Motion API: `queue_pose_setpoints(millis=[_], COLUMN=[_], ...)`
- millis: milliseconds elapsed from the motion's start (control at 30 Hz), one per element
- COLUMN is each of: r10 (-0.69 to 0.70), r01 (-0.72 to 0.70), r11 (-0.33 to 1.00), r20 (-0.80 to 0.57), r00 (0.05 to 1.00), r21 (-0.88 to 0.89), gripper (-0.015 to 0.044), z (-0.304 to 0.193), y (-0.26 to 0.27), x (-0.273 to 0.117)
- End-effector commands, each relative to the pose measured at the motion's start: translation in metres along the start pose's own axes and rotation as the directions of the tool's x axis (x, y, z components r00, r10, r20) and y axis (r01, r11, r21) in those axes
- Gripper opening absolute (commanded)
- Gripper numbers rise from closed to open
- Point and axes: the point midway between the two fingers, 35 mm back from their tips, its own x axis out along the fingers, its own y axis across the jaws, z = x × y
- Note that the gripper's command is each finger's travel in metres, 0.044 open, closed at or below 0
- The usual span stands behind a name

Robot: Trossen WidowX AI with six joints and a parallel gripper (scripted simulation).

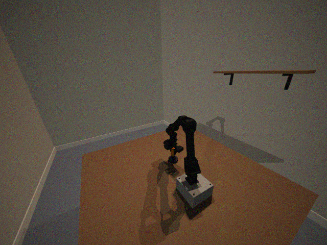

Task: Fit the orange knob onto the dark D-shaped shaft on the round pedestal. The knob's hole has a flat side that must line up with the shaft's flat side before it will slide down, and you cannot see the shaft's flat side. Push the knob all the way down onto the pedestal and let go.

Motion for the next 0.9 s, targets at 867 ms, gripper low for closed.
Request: queue_pose_setpoints(millis=[867], r10=[-0.003], r01=[0.002], r11=[0.977], r20=[0.000], r00=[1.000], r21=[-0.214], gripper=[0.0000], z=[0.0001], y=[0.0002], x=[-0.0024])
